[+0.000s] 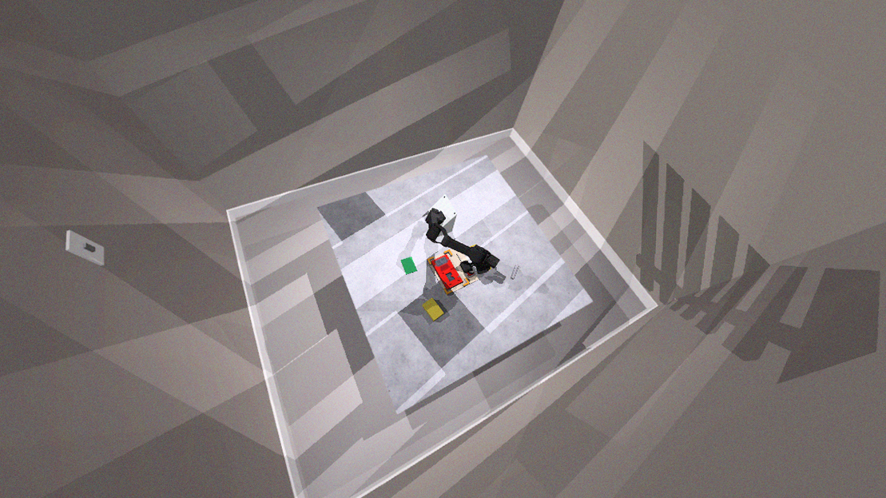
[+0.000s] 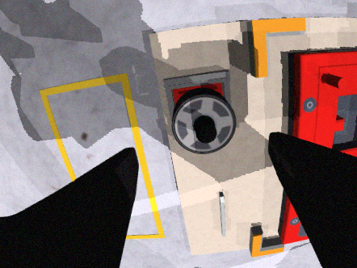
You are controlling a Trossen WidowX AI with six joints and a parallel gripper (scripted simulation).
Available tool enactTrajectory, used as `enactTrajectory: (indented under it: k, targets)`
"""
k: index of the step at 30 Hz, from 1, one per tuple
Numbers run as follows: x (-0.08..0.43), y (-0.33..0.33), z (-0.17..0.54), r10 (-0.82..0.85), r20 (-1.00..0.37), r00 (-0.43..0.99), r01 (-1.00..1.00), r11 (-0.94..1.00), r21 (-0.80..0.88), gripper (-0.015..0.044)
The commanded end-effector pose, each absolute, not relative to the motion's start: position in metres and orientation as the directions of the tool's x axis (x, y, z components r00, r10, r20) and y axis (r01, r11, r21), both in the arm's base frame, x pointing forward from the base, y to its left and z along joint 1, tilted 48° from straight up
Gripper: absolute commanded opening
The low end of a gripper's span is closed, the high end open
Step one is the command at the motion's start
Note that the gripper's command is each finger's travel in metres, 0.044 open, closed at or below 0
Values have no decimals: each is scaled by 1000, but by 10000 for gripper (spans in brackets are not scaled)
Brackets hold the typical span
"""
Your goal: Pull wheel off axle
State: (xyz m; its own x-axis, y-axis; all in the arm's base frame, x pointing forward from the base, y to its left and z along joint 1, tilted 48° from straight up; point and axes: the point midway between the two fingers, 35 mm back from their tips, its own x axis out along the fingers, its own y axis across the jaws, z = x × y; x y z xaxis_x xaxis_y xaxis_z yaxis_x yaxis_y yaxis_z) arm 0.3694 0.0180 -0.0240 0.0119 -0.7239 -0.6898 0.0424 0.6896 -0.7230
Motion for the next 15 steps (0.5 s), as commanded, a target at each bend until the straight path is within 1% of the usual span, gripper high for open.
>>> enactTrajectory:
  k: [1,4,8,11,15]
  targets:
    - [366,-3,-41,-733,-681,-3,30,680,-732,300]
    - [366,-18,-53,-734,-679,-3,31,678,-734,300]
    - [366,-21,-56,-735,-678,-3,31,678,-735,300]
    - [365,-21,-54,-730,-683,-13,41,682,-730,221]
    - [365,-21,-54,-730,-683,-13,41,682,-730,195]
